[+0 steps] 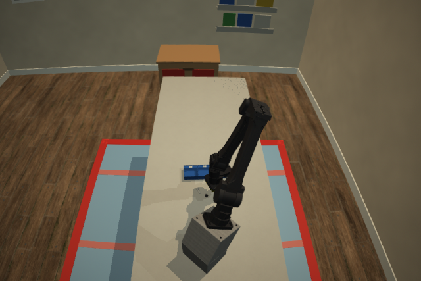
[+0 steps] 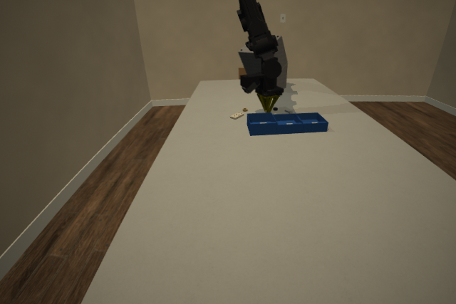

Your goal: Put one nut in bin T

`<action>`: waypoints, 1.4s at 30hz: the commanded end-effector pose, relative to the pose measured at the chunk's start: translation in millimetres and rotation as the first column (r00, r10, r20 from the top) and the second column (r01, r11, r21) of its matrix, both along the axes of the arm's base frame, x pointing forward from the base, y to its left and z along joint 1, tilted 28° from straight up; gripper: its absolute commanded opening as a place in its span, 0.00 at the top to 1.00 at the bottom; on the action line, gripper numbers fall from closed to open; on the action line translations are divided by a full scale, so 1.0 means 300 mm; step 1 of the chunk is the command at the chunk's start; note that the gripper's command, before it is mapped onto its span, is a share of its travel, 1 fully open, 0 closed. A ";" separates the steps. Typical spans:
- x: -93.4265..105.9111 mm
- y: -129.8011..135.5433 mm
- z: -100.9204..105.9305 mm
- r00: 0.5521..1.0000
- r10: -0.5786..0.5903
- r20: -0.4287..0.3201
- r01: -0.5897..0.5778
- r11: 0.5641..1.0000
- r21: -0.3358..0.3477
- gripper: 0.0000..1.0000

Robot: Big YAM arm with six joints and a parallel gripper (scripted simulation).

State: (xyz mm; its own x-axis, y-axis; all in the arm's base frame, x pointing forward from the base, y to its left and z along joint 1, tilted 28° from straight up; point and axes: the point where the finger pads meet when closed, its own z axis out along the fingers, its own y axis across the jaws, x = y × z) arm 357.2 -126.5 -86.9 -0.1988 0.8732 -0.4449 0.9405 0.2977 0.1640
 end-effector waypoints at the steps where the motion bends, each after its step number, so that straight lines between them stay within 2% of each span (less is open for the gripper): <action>1: -0.004 0.031 0.054 1.000 0.006 0.014 -0.006 1.000 -0.003 0.90; 5: -0.011 0.040 0.073 1.000 0.006 0.014 -0.006 1.000 -0.003 0.90; 16: -0.046 0.086 0.180 1.000 0.006 0.015 -0.006 1.000 -0.002 0.90; 19: -0.048 0.077 0.182 1.000 -0.002 0.016 0.002 1.000 -0.001 0.90; 20: -0.069 0.071 0.151 1.000 -0.010 -0.012 0.010 1.000 0.002 0.90; 23: -0.070 0.070 0.147 1.000 -0.006 -0.018 0.006 1.000 0.003 0.90; 32: -0.065 0.073 0.147 1.000 -0.004 -0.007 0.004 1.000 0.001 0.90; 33: -0.043 0.065 0.162 1.000 -0.005 -0.005 0.005 1.000 0.000 0.90; 34: -0.007 0.097 0.169 1.000 0.006 0.005 -0.006 1.000 -0.001 0.90; 37: 0.042 0.136 0.169 1.000 0.007 0.006 -0.007 1.000 -0.001 0.90; 39: 0.042 0.136 0.169 1.000 0.007 0.006 -0.007 1.000 -0.001 0.90; 42: 0.091 0.175 0.169 1.000 0.007 0.008 -0.007 1.000 -0.002 0.90</action>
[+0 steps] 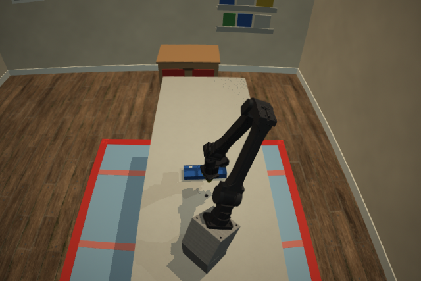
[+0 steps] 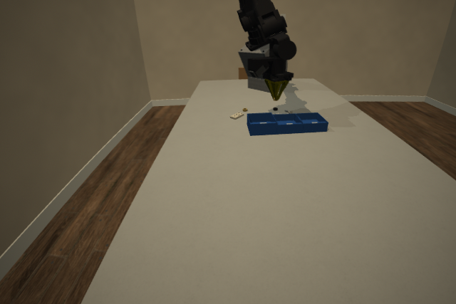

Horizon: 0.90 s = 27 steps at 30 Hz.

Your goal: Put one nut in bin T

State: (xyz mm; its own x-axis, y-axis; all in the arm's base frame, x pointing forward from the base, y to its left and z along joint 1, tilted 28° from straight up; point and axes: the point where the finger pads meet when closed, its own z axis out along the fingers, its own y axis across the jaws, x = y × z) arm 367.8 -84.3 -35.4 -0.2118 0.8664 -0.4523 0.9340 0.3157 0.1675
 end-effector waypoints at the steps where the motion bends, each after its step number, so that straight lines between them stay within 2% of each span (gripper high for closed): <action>1: 0.071 0.047 -0.003 1.000 -0.011 0.002 0.011 1.000 0.006 0.90; 8: 0.184 0.138 -0.004 1.000 -0.009 0.005 0.009 1.000 0.006 0.90; 11: 0.232 0.177 -0.004 0.988 -0.141 0.060 0.138 0.989 0.054 0.90; 14: 0.248 0.190 -0.004 0.983 -0.169 0.072 0.164 0.984 0.065 0.90; 15: 0.264 0.203 -0.004 0.970 -0.224 0.092 0.217 0.972 0.088 0.90; 20: 0.344 0.269 -0.005 0.931 -0.339 0.132 0.321 0.937 0.140 0.90; 24: 0.403 0.318 -0.005 0.926 -0.352 0.136 0.333 0.932 0.146 0.90; 26: 0.408 0.321 -0.005 0.926 -0.352 0.136 0.332 0.932 0.146 0.90; 27: 0.408 0.269 -0.005 0.915 -0.381 0.136 0.362 0.921 0.147 0.90</action>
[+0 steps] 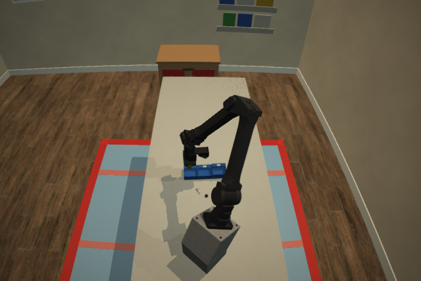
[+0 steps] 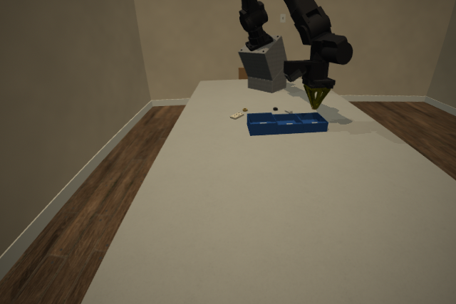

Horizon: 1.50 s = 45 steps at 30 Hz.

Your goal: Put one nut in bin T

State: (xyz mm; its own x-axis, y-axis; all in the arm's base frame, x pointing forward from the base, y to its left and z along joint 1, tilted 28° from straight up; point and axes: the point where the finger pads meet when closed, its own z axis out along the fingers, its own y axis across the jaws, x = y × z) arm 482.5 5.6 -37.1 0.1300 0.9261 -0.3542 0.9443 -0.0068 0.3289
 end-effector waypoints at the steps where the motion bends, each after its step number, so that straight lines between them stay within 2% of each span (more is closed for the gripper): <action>1: 0.009 -0.035 -0.007 0.997 -0.074 0.001 0.074 0.997 0.008 0.90; 2: -0.036 -0.044 -0.031 0.997 -0.074 -0.022 0.074 0.997 0.003 0.90; 9: -0.019 -0.045 0.008 0.997 -0.070 0.014 0.070 0.997 0.012 0.90; 22: 0.000 -0.045 0.033 0.998 -0.061 0.016 0.061 0.998 0.010 0.90; 23: 0.004 -0.047 -0.012 0.999 -0.054 0.005 0.054 0.998 0.007 0.90; 29: 0.042 -0.059 -0.036 0.998 -0.054 0.021 0.053 0.999 0.010 0.90; 45: 0.062 -0.097 -0.122 0.998 -0.054 0.018 0.053 0.999 0.009 0.90</action>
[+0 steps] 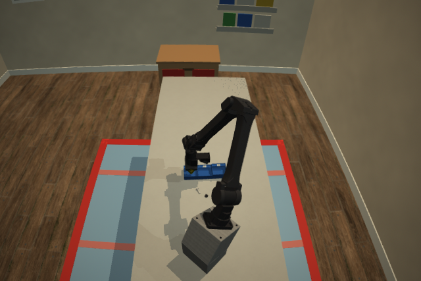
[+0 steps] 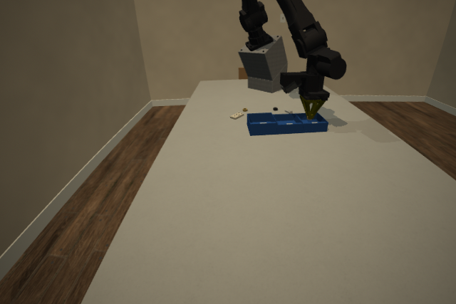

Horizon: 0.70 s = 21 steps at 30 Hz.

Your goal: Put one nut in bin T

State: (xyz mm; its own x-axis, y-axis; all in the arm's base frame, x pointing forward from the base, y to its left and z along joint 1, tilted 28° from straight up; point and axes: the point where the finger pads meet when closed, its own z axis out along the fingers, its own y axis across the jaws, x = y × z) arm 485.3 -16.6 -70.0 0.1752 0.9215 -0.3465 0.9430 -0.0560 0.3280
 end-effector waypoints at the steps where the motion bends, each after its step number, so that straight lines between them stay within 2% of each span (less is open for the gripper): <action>1: 0.054 -0.026 -0.019 1.000 -0.004 0.019 0.004 1.000 0.000 0.90; 18: 0.048 0.028 -0.030 1.000 0.008 0.008 -0.008 1.000 0.001 0.90; 19: 0.048 0.024 -0.030 1.000 0.006 0.008 -0.006 1.000 0.001 0.71; 21: 0.048 0.017 -0.030 1.000 0.002 0.008 -0.002 1.000 0.001 0.71</action>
State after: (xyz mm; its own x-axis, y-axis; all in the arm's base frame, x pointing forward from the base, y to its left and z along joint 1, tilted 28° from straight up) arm 490.5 -18.3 -77.1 0.1795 0.9212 -0.3453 0.9416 -0.0591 0.3316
